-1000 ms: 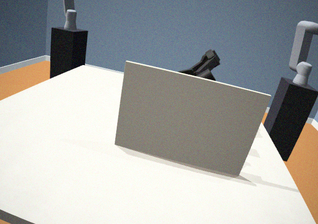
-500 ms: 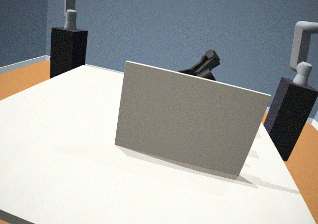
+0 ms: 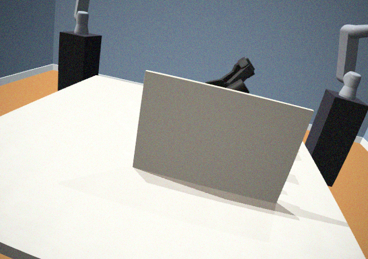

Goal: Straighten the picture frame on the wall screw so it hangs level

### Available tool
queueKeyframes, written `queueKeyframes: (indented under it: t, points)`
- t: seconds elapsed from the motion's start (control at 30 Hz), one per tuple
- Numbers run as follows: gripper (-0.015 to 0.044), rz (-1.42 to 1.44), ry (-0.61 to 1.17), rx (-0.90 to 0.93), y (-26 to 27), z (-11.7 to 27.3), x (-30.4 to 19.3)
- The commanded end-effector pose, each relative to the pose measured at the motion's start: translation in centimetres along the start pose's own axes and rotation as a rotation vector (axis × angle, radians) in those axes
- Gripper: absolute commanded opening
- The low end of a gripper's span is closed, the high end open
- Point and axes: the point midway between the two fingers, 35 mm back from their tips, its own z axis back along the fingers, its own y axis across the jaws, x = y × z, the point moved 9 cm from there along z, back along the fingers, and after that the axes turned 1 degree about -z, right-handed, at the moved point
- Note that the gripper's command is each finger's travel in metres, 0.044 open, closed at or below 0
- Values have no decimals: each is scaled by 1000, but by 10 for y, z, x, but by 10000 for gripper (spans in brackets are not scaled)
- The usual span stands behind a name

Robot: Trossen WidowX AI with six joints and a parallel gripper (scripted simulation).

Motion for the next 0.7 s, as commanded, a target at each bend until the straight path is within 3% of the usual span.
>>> queueKeyframes:
  t: [0.0, 0.67]
  points:
    - [0, -3, 1, -2, 2, 0, 0]
    - [0, -3, 1, -2, 8, 0, 0]
